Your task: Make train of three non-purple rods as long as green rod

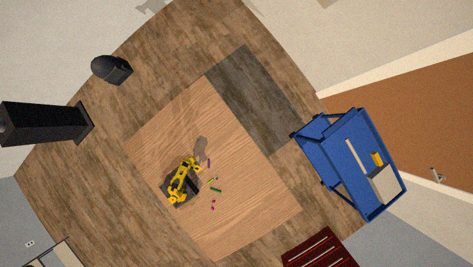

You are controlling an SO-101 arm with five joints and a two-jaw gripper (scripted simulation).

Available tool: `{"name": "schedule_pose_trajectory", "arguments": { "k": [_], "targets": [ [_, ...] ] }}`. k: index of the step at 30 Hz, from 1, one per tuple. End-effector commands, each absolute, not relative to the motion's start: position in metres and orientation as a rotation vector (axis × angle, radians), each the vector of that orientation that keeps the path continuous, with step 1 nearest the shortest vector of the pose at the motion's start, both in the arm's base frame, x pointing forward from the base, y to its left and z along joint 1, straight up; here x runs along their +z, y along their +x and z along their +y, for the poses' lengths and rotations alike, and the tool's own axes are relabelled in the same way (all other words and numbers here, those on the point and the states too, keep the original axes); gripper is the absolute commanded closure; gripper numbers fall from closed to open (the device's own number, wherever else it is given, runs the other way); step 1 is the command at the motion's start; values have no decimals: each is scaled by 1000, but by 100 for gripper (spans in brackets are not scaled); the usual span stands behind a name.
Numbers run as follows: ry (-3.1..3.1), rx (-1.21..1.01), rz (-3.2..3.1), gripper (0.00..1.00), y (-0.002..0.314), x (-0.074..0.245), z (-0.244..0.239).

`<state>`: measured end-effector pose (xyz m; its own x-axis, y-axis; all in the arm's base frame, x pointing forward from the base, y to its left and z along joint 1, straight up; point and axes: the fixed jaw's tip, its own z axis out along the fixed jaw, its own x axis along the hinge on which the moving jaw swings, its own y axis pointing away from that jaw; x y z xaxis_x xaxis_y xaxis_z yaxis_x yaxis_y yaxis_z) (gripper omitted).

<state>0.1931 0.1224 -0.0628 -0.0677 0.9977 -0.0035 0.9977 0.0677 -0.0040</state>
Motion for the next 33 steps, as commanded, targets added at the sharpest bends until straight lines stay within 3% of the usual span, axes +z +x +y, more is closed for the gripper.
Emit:
{"name": "schedule_pose_trajectory", "arguments": {
  "k": [1,33],
  "targets": [
    [-2134,20,-2302,100,191,-67,123],
    [-2138,17,-2298,100,192,-74,122]
  ]
}}
